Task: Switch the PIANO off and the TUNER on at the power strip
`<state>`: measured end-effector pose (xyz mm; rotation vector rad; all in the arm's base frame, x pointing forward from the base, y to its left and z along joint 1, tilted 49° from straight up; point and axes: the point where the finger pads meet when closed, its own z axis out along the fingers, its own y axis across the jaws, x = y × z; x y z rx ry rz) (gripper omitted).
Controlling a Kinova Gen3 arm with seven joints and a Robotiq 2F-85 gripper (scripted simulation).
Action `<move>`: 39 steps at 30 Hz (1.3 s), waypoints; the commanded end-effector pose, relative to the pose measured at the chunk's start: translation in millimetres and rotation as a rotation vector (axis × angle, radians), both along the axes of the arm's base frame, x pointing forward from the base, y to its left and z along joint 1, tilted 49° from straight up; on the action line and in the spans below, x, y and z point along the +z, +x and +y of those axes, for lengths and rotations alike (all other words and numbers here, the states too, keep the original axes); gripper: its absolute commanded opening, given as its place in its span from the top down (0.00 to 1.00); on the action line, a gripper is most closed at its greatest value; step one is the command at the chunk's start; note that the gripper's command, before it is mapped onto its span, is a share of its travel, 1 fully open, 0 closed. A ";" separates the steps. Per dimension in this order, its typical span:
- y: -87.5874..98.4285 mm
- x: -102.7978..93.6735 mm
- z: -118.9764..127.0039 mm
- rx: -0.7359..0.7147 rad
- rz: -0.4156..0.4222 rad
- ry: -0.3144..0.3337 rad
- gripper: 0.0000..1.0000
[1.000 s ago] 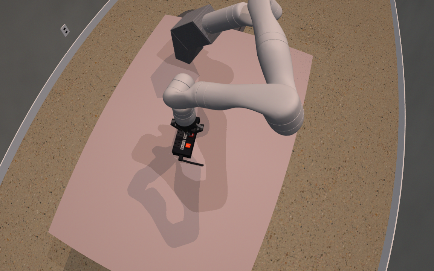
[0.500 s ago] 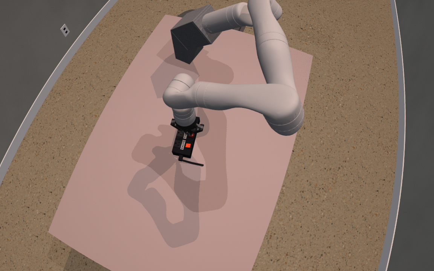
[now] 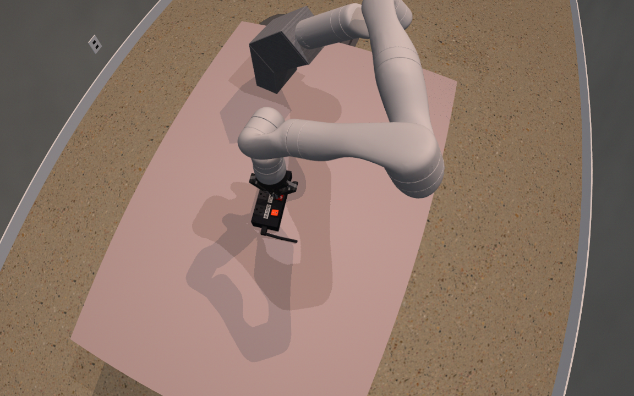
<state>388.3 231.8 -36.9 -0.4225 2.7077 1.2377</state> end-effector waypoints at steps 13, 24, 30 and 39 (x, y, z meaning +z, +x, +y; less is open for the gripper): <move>0.6 0.3 -0.5 -0.001 -0.001 0.000 1.00; 0.6 -1.0 1.0 -0.001 -0.001 0.000 1.00; 0.6 -2.7 2.9 -0.001 -0.001 0.000 1.00; 0.7 -4.4 4.9 -0.001 -0.001 0.000 1.00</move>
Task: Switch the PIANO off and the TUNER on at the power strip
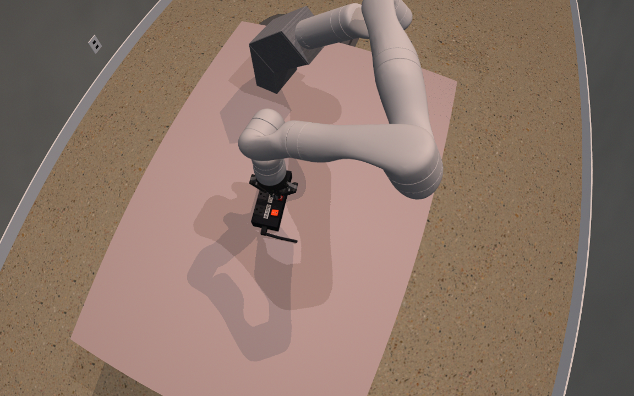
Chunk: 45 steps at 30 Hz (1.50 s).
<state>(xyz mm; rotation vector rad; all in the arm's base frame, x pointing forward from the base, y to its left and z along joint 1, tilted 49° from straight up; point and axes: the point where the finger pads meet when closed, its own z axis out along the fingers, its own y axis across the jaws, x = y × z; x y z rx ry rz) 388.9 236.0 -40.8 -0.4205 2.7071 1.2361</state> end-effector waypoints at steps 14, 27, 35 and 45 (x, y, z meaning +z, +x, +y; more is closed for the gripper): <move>0.1 -1.2 1.5 0.000 0.000 0.000 1.00; 0.1 0.4 -0.4 0.000 0.000 0.000 1.00; -0.1 11.5 -13.2 0.000 0.000 0.000 1.00; -0.2 23.0 -26.5 0.000 0.000 0.000 1.00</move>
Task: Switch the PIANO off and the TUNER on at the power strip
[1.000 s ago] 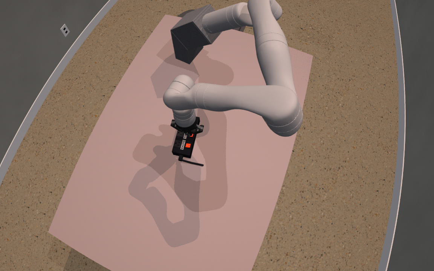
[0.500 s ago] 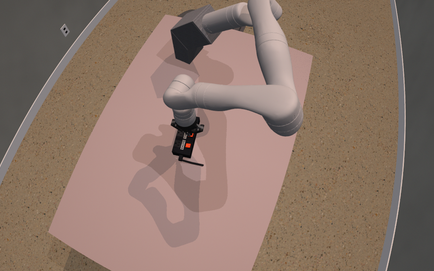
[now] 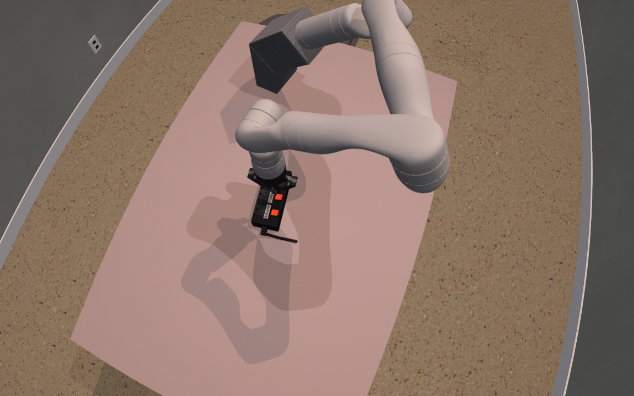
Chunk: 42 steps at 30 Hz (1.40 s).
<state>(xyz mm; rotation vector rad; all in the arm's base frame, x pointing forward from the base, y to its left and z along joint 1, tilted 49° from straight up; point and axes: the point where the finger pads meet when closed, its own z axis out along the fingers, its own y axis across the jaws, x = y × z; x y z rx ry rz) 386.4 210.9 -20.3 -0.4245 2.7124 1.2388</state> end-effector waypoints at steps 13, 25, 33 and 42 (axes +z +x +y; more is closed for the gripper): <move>2.3 3.4 -2.4 -0.004 -0.005 0.001 1.00; -16.8 5.9 -7.4 -0.004 -0.005 0.001 1.00; -46.1 11.4 -13.6 -0.004 -0.005 0.001 1.00; -46.1 11.4 -13.6 -0.004 -0.005 0.001 1.00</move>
